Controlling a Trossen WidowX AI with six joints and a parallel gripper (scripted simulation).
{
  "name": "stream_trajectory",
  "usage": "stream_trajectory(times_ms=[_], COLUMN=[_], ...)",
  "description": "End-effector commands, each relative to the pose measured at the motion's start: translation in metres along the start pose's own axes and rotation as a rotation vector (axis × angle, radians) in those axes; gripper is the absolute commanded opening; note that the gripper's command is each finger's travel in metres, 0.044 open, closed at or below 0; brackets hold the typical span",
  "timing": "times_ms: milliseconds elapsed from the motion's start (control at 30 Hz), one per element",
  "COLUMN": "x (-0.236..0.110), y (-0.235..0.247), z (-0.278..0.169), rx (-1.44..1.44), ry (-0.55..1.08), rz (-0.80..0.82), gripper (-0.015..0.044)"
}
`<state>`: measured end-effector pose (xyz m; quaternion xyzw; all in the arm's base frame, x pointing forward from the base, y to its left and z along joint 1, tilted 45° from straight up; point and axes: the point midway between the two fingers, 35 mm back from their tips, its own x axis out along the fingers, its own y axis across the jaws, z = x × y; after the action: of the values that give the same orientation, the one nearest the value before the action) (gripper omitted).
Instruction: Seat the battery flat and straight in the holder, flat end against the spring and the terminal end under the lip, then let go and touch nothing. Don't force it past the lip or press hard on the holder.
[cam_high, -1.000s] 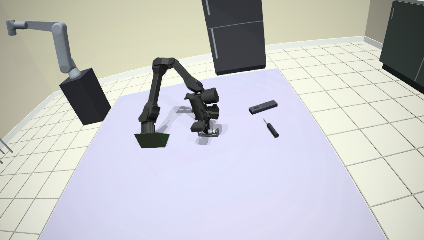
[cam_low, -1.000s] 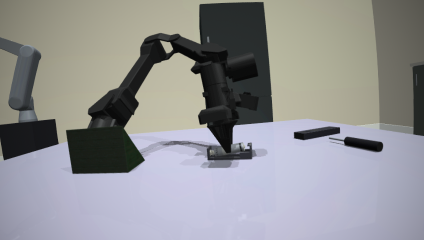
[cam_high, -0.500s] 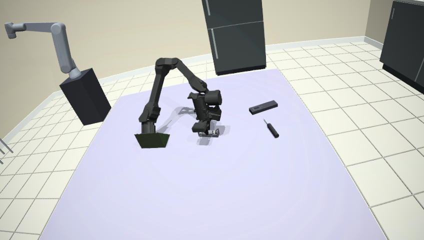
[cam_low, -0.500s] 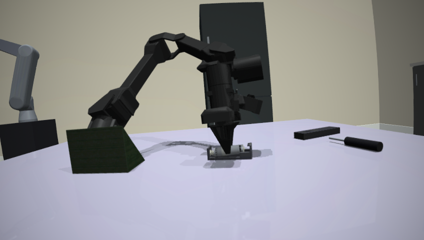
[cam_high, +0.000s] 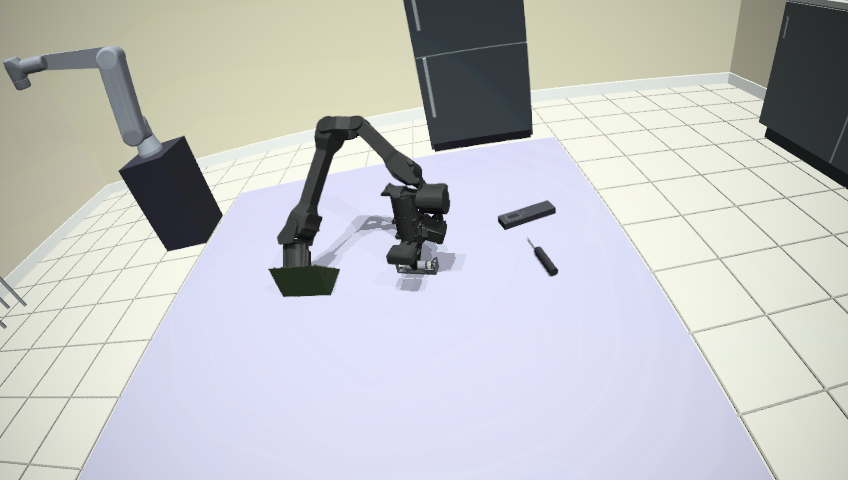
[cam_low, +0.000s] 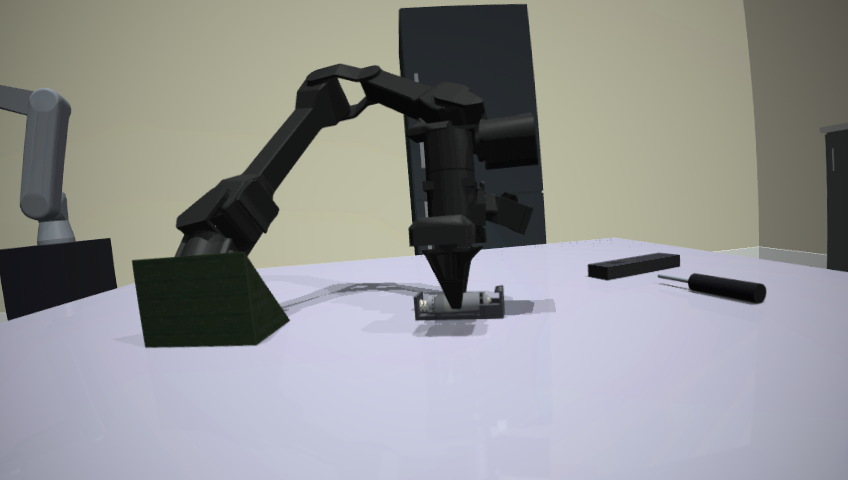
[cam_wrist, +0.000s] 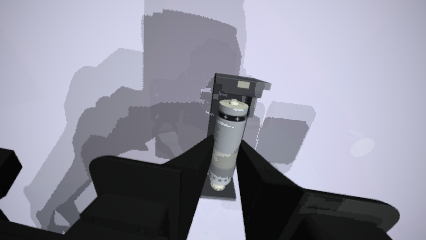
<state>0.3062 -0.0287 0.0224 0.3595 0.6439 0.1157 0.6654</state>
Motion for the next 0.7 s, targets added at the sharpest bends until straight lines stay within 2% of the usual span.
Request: stream_trajectory(times_ms=[0, 667], x=[0.001, 0.001], y=[0.0, 0.0], z=[-0.001, 0.011], rx=[0.005, 0.004], ry=[0.025, 0.036], rz=[0.001, 0.0], gripper=[0.0065, 0.0065])
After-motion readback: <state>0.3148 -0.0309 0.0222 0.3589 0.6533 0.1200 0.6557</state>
